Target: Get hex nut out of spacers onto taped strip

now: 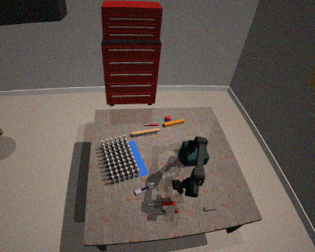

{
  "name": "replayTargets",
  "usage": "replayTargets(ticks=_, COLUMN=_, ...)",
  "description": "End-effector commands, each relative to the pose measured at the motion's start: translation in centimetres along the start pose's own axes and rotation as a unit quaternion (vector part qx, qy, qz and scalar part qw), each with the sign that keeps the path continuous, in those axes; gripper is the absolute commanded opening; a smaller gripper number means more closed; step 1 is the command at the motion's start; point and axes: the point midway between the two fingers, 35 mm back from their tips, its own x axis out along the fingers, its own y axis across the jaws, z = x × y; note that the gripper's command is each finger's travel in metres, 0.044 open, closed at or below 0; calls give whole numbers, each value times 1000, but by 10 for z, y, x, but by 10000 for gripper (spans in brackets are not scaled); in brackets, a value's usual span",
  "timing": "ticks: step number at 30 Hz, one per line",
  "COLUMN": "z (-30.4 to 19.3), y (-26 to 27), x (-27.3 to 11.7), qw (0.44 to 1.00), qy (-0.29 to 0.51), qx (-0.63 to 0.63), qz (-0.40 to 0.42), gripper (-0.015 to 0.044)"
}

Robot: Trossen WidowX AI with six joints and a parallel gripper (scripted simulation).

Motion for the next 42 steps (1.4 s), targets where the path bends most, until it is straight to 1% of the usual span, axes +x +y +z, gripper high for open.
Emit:
replayTargets(ticks=1, z=11, y=14, x=-9, qw=997, qy=-1, qx=-68, qz=-19, gripper=0)
replayTargets(ticks=10, z=35, y=49, x=-31, qw=975, qy=-4, qx=-214, qz=-61, gripper=0)
replayTargets(ticks=20, z=56, y=92, x=-56, qw=925, qy=-3, qx=-364, qz=-109, gripper=0)
replayTargets(ticks=28, z=57, y=96, x=-56, qw=921, qy=-3, qx=-374, qz=-113, gripper=0)
replayTargets(ticks=42, z=64, y=101, x=-42, qw=921, qy=-3, qx=-374, qz=-113, gripper=0)
